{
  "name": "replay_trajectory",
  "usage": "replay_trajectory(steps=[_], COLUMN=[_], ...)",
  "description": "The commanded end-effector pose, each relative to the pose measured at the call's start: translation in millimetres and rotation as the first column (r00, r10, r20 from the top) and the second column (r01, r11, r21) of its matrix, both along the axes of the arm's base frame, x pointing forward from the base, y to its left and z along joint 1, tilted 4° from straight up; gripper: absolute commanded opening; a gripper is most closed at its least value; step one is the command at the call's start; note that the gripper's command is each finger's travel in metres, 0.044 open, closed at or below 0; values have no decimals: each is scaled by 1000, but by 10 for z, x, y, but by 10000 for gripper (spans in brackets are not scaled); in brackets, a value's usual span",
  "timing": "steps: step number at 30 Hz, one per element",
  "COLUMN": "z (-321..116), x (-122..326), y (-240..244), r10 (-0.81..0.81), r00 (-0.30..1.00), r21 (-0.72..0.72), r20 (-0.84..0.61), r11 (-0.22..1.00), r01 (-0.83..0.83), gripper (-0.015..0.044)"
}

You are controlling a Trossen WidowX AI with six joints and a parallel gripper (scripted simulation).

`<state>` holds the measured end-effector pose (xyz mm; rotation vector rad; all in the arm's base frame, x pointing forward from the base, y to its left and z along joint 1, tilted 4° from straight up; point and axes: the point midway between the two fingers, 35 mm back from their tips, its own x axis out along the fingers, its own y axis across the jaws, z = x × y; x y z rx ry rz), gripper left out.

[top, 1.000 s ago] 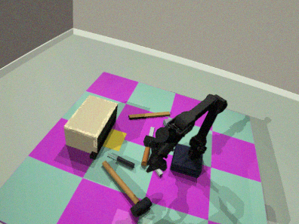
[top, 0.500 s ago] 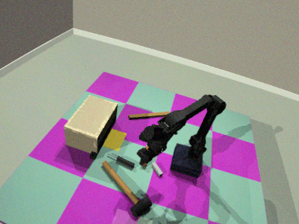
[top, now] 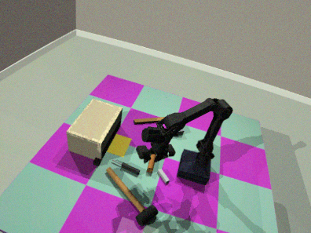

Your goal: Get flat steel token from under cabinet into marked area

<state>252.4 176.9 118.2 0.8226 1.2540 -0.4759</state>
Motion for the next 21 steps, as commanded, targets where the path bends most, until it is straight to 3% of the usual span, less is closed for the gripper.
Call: replay_trajectory(steps=[1,14,21], z=[-99,-301,-309], x=[9,14,33], y=[-171,-639,-636], r10=[-147,-536,-554], r00=[987,823,810], r21=[-8,-76,-81], r20=[-63,-188,-193], r11=[989,844,832], r01=[146,532,549], gripper=[270,270,270])
